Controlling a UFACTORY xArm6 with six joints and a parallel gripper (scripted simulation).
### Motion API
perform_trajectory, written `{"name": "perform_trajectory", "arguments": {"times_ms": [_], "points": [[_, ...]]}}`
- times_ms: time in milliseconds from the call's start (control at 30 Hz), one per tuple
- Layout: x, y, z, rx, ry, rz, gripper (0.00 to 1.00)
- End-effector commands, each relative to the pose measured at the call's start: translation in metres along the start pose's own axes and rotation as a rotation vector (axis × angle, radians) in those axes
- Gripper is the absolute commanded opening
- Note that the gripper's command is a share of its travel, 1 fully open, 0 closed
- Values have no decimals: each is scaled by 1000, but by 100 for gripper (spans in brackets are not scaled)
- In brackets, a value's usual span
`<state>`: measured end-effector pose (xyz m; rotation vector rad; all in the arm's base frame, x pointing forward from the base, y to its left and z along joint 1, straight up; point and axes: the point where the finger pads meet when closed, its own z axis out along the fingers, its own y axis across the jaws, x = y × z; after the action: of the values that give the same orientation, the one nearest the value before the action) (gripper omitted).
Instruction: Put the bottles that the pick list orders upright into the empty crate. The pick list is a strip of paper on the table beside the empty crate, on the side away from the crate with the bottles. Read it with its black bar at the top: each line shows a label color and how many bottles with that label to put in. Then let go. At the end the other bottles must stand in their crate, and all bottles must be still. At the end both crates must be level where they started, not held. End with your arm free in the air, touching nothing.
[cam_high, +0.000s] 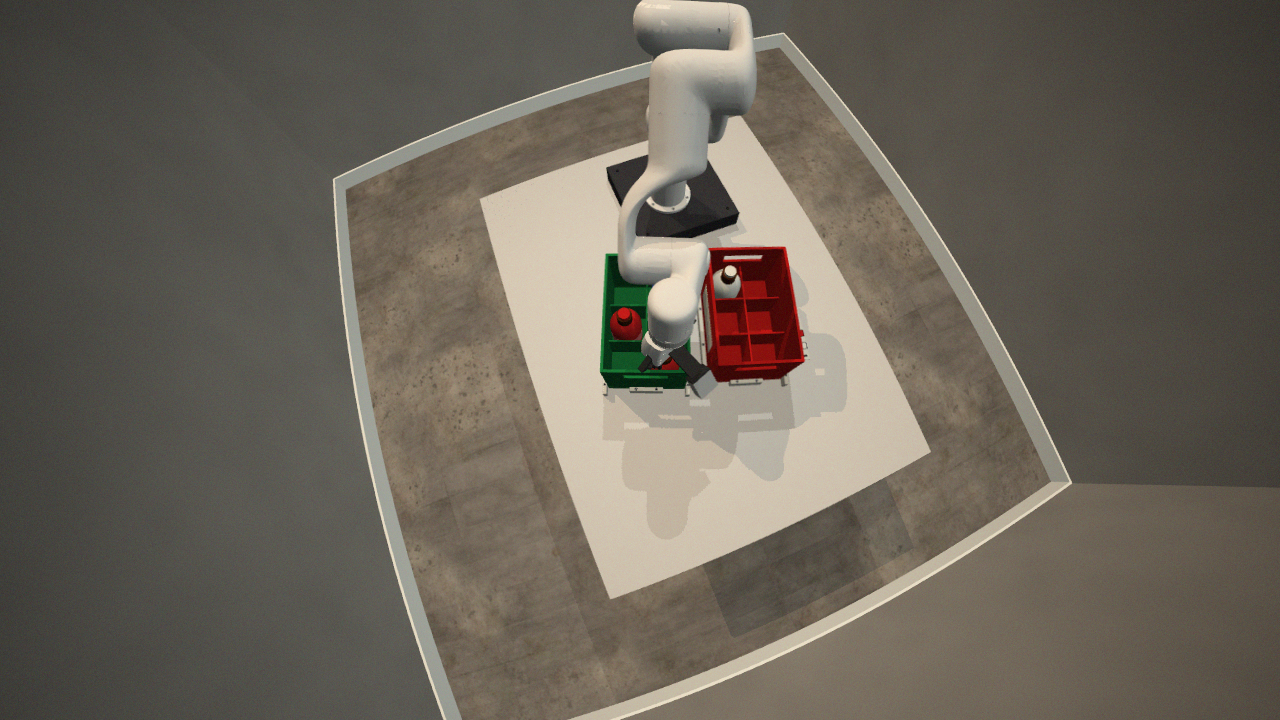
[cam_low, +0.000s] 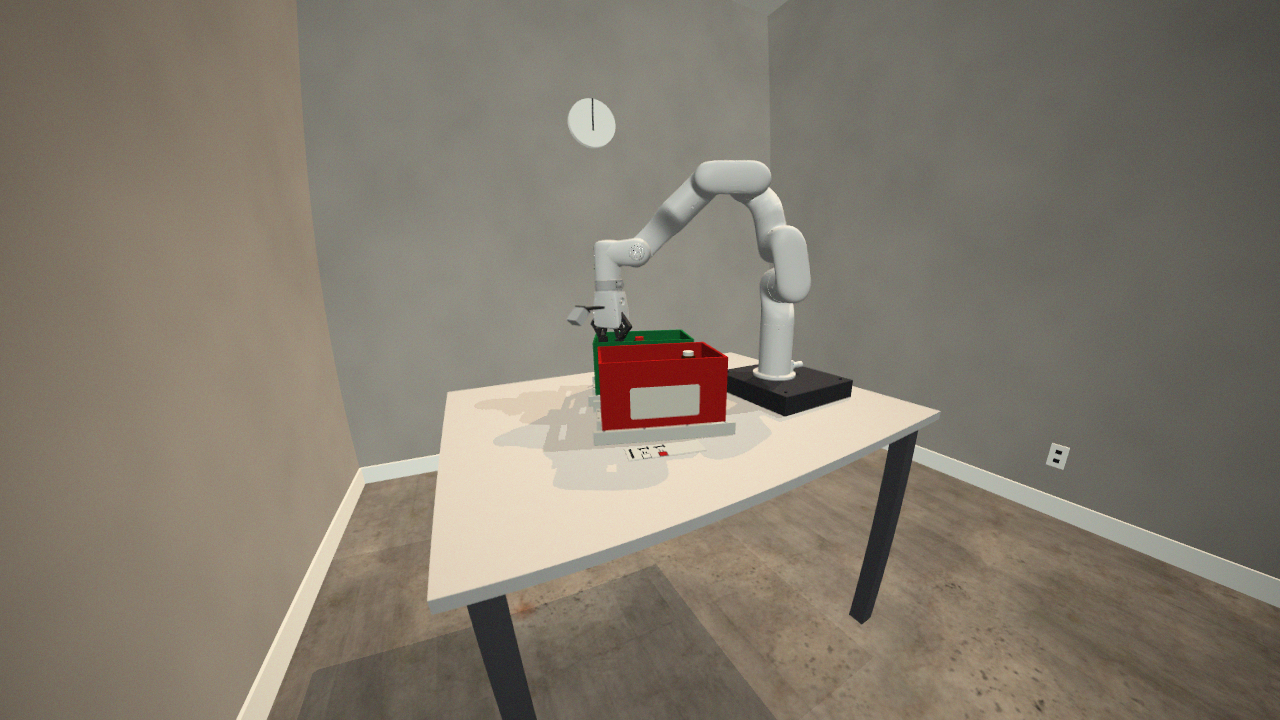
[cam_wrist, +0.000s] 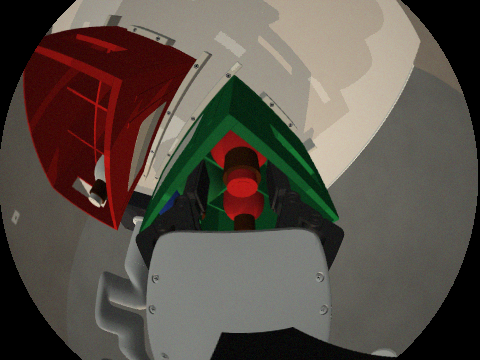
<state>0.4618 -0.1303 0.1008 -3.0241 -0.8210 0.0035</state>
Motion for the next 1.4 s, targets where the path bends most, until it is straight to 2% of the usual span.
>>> {"name": "perform_trajectory", "arguments": {"times_ms": [0,333,367,1367], "points": [[1,1,0,-4,4,0,65],[1,1,0,-4,4,0,65],[1,1,-3,-4,4,0,0],[1,1,-3,-4,4,0,0]]}}
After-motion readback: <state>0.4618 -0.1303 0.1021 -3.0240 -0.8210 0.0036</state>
